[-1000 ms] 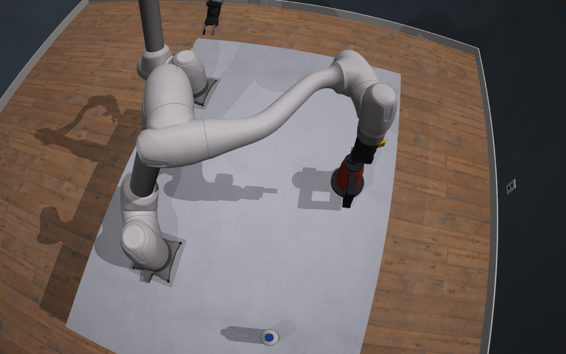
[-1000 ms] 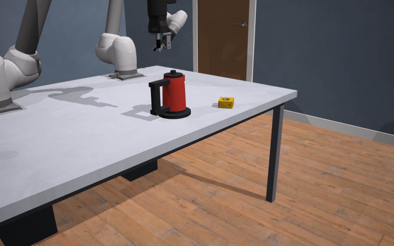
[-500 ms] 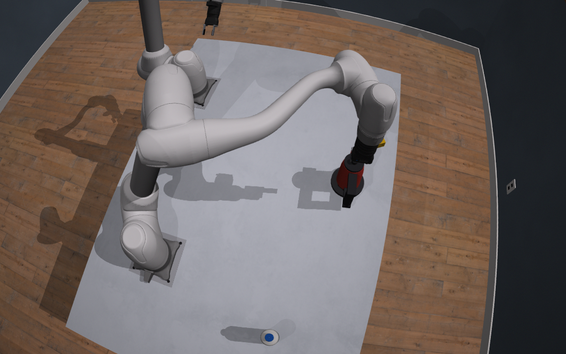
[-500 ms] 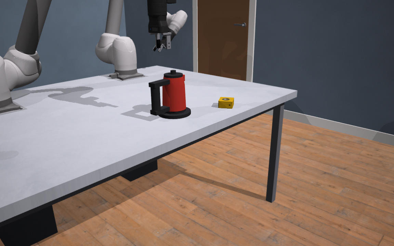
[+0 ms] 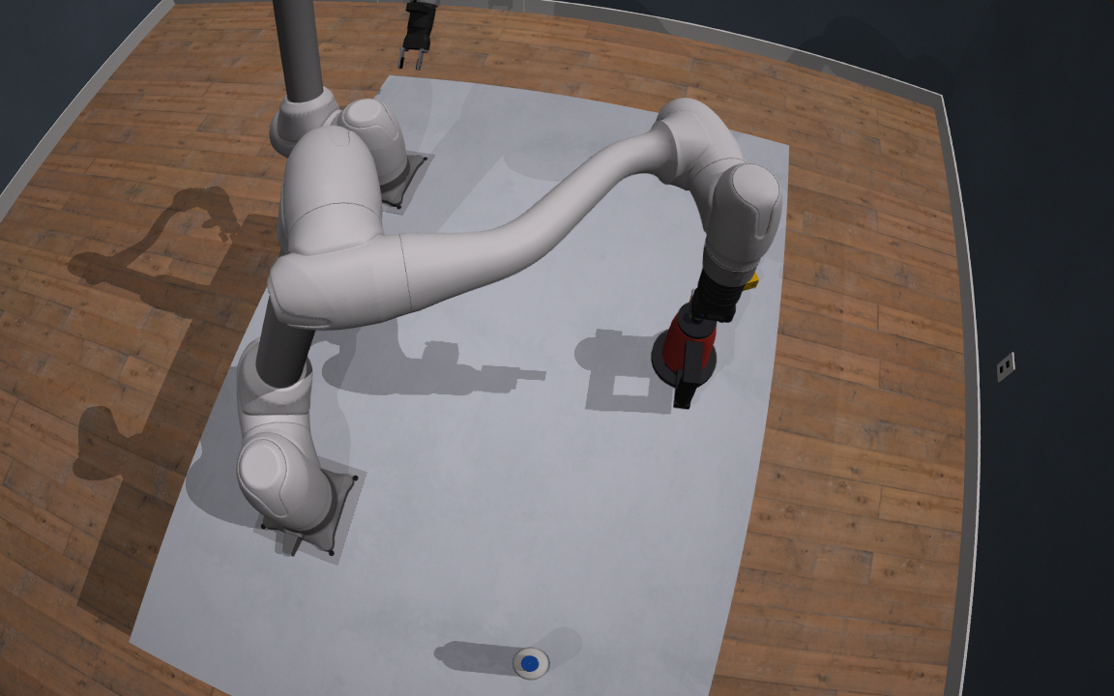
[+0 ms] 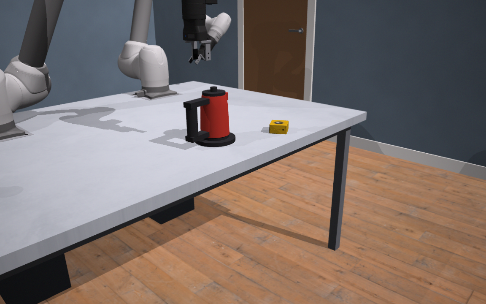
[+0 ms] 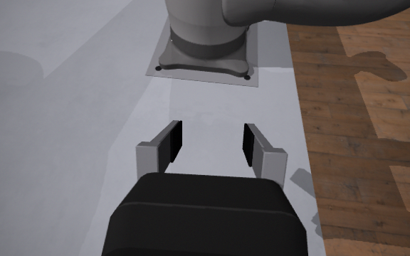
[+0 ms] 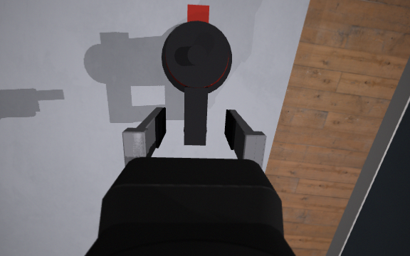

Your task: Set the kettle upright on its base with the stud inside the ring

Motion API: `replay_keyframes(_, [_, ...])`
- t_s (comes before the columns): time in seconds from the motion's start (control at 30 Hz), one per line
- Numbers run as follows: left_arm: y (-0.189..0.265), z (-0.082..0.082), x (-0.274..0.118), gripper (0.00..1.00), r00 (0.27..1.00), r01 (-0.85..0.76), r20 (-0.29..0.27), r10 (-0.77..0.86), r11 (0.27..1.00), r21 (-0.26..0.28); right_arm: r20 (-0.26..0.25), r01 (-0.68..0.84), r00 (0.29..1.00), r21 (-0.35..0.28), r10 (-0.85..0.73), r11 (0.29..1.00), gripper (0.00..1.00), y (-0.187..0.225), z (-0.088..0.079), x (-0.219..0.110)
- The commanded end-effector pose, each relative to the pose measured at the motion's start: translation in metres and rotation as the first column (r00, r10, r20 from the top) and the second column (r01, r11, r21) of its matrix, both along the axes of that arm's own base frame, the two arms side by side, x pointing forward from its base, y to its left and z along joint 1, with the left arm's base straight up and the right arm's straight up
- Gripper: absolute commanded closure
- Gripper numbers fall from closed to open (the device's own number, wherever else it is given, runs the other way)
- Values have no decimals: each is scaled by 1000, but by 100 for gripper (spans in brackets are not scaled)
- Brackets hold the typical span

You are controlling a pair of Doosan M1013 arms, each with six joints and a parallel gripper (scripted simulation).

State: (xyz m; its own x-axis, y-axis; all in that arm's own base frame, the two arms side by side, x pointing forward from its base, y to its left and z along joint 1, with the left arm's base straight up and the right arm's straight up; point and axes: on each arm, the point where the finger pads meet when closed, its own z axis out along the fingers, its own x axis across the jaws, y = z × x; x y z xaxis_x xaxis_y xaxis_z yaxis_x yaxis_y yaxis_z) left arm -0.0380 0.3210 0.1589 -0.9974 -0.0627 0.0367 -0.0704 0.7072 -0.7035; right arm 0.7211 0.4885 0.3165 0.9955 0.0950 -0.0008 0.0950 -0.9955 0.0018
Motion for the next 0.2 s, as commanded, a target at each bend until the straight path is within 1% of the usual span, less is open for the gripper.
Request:
replay_keyframes(0.0, [1,0,-2,0,1000,4,-1,-4,1000,-4,2,0,1000,5,0,1000,0,2,6,-2])
replay_keyframes(0.17, [1,0,-2,0,1000,4,-1,-4,1000,-4,2,0,1000,5,0,1000,0,2,6,-2])
